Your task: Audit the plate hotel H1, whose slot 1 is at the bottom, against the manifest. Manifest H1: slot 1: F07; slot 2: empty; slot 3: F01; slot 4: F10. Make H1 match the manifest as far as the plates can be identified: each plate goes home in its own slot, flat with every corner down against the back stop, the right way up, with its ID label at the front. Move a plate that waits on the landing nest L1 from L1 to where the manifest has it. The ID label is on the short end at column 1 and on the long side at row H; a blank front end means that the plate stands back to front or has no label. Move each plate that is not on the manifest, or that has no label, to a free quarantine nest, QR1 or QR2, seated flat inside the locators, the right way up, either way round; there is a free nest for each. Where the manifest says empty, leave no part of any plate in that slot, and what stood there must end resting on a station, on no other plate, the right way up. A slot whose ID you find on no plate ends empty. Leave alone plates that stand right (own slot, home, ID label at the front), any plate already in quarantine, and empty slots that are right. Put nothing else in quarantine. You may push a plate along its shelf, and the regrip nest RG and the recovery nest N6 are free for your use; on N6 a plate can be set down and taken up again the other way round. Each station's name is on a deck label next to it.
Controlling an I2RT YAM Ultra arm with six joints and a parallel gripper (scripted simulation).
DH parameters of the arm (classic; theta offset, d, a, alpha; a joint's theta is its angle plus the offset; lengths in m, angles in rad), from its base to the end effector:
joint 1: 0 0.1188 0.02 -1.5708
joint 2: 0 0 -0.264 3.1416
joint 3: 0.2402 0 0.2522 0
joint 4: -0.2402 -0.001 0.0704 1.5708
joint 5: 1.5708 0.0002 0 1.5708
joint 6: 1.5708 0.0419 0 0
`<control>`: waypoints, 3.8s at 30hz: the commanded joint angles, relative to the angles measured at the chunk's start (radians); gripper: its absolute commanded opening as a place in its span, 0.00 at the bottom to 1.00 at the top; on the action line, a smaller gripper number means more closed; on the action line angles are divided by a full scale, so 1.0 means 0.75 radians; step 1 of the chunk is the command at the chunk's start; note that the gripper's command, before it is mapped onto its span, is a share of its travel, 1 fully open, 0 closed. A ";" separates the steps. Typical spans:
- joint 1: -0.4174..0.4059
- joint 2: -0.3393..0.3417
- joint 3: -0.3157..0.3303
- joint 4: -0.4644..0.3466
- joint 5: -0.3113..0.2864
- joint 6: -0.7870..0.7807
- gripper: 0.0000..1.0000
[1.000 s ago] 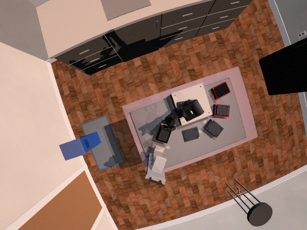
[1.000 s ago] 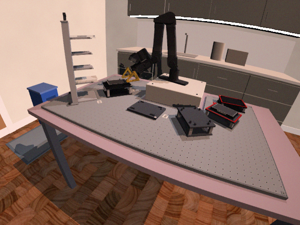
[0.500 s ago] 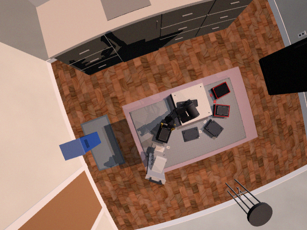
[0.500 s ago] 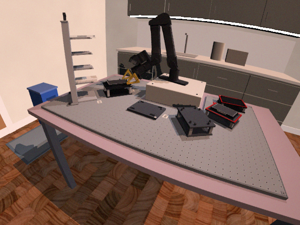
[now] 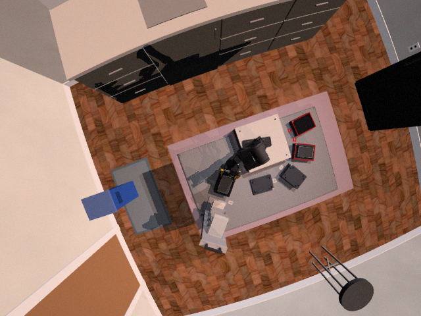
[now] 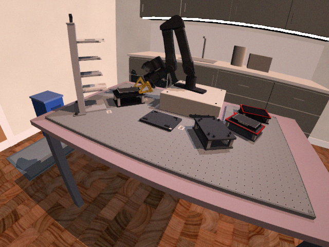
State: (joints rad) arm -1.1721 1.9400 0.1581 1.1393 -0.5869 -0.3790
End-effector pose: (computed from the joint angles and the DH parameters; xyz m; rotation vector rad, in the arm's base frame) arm 0.1026 -0.1812 0.0497 0.5137 2.0420 -0.2804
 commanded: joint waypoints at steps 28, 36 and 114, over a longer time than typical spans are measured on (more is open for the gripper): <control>0.000 -0.007 0.000 -0.002 0.001 -0.003 0.86; 0.000 -0.051 -0.001 -0.045 0.001 -0.003 0.86; -0.004 -0.769 0.094 -0.859 -0.003 -0.006 0.86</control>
State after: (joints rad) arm -1.1748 1.3800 0.2195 0.5323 -0.5858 -0.3809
